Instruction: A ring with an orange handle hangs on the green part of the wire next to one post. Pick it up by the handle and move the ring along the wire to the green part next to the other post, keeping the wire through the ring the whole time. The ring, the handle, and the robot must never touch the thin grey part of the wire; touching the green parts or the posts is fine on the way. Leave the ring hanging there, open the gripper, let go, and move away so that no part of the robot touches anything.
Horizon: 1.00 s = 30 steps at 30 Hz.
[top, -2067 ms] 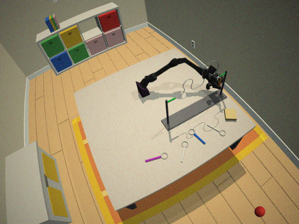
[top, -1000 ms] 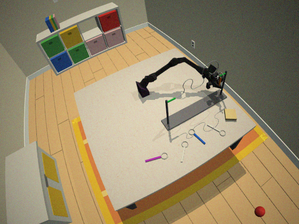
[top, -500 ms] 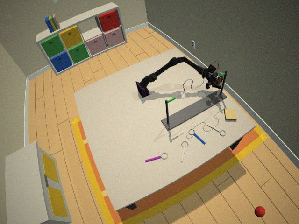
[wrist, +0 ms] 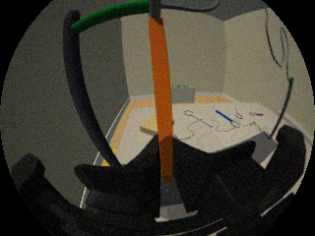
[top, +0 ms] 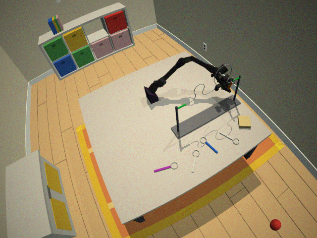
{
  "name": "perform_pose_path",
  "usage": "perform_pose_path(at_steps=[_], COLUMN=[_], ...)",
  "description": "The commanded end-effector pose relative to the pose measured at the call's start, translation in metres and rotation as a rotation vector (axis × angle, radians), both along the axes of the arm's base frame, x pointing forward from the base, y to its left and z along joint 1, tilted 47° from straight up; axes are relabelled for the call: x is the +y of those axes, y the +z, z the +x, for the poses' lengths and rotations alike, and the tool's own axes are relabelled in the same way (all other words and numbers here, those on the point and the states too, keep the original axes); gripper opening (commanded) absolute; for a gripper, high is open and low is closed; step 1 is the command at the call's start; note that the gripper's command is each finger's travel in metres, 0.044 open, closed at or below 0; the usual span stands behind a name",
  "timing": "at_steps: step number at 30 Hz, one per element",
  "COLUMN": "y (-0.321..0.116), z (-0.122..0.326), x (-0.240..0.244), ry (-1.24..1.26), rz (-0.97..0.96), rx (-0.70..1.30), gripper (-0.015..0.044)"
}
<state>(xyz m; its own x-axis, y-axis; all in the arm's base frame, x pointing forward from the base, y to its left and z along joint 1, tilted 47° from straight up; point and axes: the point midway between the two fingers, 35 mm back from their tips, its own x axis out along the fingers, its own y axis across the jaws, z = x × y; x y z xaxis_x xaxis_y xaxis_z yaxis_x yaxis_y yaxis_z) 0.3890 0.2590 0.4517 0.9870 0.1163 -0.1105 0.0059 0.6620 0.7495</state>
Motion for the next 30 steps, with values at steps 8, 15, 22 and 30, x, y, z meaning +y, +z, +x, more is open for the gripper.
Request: perform_pose_path(at_steps=[8, 15, 22, 30], y=[-0.008, -0.014, -0.025, -0.039], z=[-0.021, -0.030, -0.030, -0.031], x=[-0.011, -0.022, -0.032, -0.049], ry=[0.133, 0.190, 0.178, 0.158], rz=[-0.018, -0.062, -0.135, -0.267], rx=[0.128, 0.193, 0.207, 0.229], gripper=[-0.0150, -0.0150, -0.0150, -0.0150])
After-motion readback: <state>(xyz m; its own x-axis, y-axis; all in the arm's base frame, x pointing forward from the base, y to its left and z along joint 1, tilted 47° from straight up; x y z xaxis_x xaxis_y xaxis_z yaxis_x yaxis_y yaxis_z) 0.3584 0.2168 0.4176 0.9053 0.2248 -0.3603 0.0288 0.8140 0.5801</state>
